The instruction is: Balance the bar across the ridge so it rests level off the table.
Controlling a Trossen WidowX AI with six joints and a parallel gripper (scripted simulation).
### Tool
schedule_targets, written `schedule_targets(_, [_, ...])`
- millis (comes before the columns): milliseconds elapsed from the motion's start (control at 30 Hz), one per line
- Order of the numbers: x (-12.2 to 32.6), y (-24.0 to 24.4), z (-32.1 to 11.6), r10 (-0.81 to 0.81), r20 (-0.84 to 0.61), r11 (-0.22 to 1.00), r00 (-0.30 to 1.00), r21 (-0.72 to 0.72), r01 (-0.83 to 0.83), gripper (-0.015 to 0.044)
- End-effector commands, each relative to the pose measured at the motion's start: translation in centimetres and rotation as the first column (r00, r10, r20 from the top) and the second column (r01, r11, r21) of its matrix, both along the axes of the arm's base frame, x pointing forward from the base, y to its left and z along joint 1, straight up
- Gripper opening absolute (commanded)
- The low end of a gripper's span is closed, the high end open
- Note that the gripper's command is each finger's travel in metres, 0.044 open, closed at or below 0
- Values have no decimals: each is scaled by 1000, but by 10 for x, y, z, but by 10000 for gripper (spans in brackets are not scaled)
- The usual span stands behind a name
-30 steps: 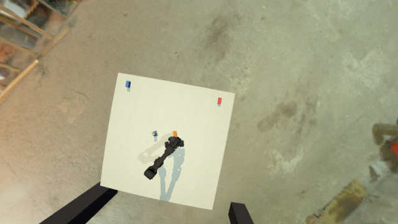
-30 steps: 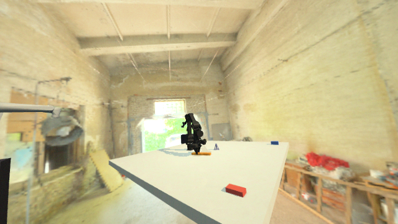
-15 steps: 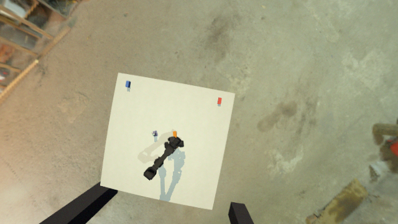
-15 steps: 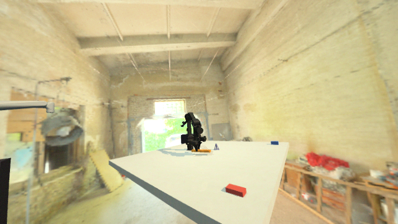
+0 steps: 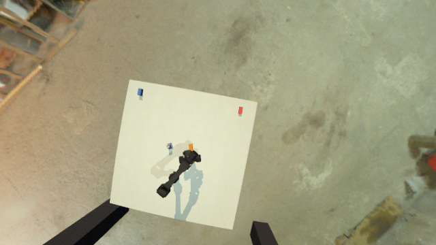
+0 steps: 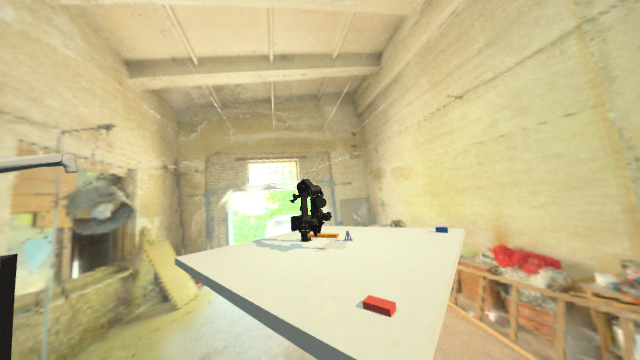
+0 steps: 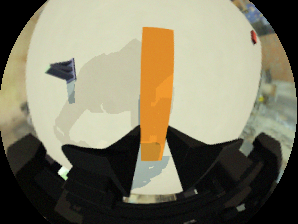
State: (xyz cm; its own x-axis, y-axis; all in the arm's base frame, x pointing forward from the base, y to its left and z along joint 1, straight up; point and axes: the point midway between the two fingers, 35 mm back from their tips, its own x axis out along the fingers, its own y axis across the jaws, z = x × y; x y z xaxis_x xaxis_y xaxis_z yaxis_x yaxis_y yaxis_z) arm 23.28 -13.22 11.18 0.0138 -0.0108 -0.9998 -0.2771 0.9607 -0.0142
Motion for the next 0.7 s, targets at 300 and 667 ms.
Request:
schedule_targets(300, [-2,2,34,4,8,1000,1000,-2,-4,0])
schedule_targets(667, [-1,12,51,12,9,1000,1000,-1,-12,0])
